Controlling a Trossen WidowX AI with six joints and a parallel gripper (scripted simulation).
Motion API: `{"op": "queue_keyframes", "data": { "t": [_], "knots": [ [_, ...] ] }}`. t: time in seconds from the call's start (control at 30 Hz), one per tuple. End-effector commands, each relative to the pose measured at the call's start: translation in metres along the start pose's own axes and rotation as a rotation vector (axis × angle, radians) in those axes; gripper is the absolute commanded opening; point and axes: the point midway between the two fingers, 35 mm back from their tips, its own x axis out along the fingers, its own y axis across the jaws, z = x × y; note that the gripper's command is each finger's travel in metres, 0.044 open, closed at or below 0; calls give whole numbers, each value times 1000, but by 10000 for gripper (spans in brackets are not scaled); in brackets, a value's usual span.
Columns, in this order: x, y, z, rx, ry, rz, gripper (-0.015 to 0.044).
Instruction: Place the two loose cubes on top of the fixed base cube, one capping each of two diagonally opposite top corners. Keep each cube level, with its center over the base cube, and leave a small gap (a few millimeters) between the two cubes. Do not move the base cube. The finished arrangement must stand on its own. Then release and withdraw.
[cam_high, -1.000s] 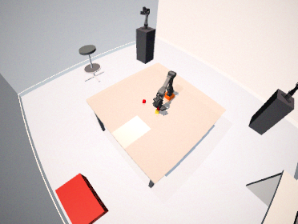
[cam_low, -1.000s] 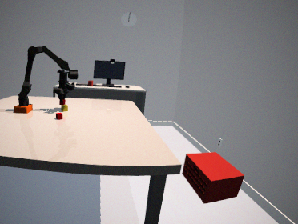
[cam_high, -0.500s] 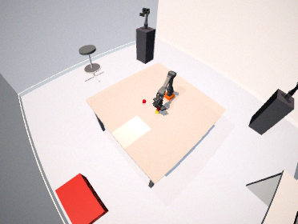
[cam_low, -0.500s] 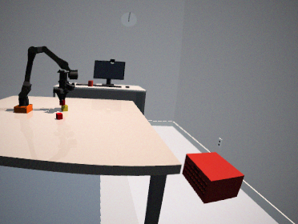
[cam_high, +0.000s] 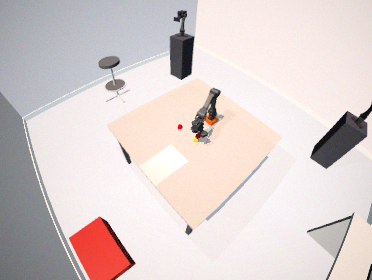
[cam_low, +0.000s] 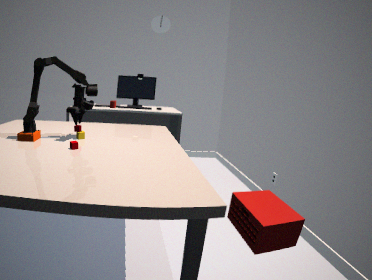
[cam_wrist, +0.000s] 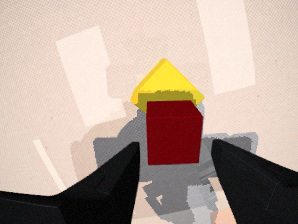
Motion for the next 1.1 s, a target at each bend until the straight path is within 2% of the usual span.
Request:
{"op": "queue_keyframes", "data": {
  "t": [0.0, 0.2, 0.27, 0.3, 0.7, 1.07],
  "knots": [
    [-8, 0, 0, 0, -7, 4, 205],
    [-12, 0, 0, 0, -7, 4, 205],
    [-10, -4, 4, 20, -4, 2, 258],
    [-11, -9, 9, 44, -4, 2, 265],
    [-30, -99, 62, 390, -11, -1, 265],
    [-47, -198, 81, 703, -14, -4, 265]
  ]
}}
